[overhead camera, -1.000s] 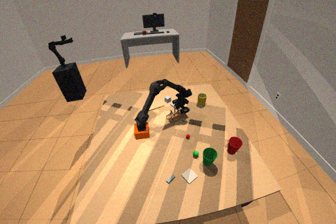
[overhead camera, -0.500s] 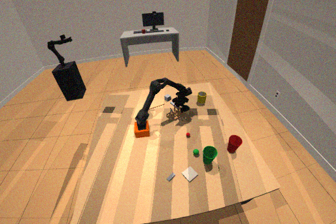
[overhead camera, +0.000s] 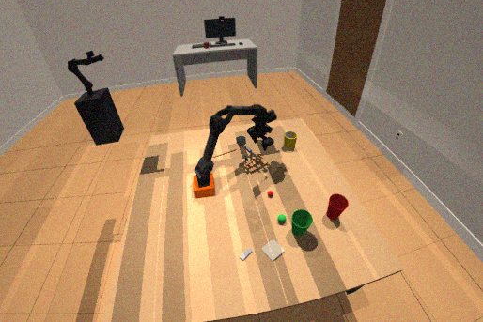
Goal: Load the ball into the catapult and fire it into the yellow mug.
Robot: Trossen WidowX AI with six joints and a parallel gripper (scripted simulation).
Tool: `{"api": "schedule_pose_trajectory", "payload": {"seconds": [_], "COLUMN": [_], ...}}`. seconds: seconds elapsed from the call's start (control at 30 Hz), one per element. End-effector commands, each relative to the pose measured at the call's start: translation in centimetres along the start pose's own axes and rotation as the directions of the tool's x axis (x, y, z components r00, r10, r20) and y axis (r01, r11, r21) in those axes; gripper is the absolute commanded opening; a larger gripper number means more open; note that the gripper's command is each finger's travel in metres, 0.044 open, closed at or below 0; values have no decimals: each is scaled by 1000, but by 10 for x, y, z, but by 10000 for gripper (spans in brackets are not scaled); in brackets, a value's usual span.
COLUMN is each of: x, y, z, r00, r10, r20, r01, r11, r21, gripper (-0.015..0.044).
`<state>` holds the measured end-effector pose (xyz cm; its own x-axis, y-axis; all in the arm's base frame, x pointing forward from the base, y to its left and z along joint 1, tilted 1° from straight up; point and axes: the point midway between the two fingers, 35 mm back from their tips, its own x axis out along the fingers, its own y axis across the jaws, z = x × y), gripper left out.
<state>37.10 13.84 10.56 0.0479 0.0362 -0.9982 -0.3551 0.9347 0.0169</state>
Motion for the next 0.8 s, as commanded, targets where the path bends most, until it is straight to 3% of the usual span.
{"api": "schedule_pose_trajectory", "payload": {"seconds": [0.0,0.3,0.33,0.47,0.77], "x": [10,-51,-28,-15,28], "y": [0,0,-2,-35,-146], "z": [-2,-5,-6,-12,-46], "r00": [1000,1000,999,998,998], "r10": [0,0,0,-13,-15], "r20": [-24,-1,-35,-59,-55], "r01": [0,0,0,16,28], "r11": [1000,1000,1000,999,970], "r21": [0,0,4,47,242], "gripper": [440,440,414,309,300]}}
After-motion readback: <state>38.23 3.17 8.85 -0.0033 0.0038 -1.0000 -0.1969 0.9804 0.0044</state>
